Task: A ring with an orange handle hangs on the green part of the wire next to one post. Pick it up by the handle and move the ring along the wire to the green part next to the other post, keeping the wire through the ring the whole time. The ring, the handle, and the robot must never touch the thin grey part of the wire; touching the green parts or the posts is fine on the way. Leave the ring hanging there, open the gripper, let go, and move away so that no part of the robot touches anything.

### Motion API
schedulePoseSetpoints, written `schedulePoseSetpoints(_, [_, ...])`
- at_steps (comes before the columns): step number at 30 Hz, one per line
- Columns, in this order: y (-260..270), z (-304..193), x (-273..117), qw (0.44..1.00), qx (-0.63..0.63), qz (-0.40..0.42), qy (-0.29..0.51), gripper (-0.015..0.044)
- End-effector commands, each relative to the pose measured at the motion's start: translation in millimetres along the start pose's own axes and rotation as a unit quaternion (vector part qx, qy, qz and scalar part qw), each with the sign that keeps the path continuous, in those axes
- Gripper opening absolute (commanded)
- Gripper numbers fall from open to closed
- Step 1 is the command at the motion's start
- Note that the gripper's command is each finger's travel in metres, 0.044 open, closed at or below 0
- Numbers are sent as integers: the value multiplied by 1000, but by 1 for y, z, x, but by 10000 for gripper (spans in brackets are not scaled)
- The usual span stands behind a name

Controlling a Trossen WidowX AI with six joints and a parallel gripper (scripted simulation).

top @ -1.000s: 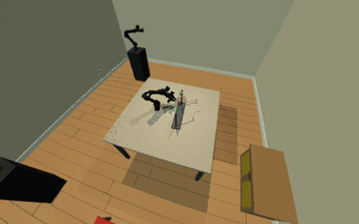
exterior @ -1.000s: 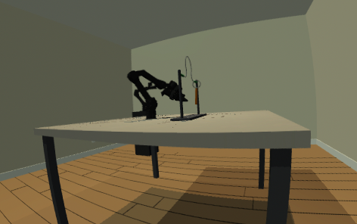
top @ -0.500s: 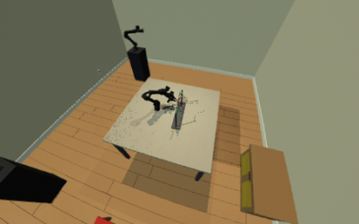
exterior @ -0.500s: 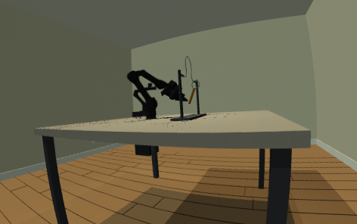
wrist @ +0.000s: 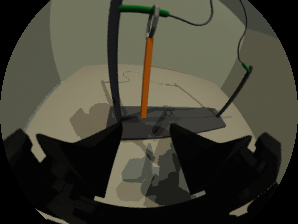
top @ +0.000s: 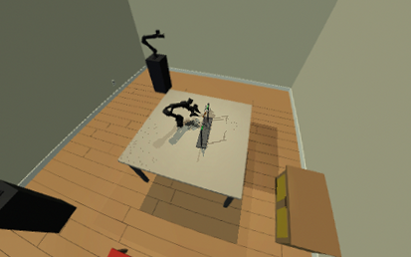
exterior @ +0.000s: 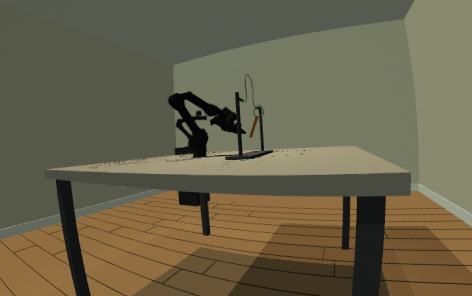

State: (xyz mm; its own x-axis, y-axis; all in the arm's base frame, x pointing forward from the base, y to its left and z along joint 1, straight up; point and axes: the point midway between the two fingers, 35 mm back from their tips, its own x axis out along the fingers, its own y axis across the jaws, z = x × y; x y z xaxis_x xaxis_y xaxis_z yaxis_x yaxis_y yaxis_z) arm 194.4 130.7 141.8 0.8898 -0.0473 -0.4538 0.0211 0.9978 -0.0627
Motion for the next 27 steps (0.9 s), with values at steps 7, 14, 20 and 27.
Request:
schedulePoseSetpoints(7, [-1, 8, -23, 1000, 7, 6, -13, 440])
schedulePoseSetpoints(14, [-1, 8, -23, 1000, 7, 6, -13, 440])
schedulePoseSetpoints(20, [-1, 8, -23, 1000, 7, 6, -13, 440])
schedulePoseSetpoints(27, [-1, 8, -23, 1000, 7, 6, -13, 440])
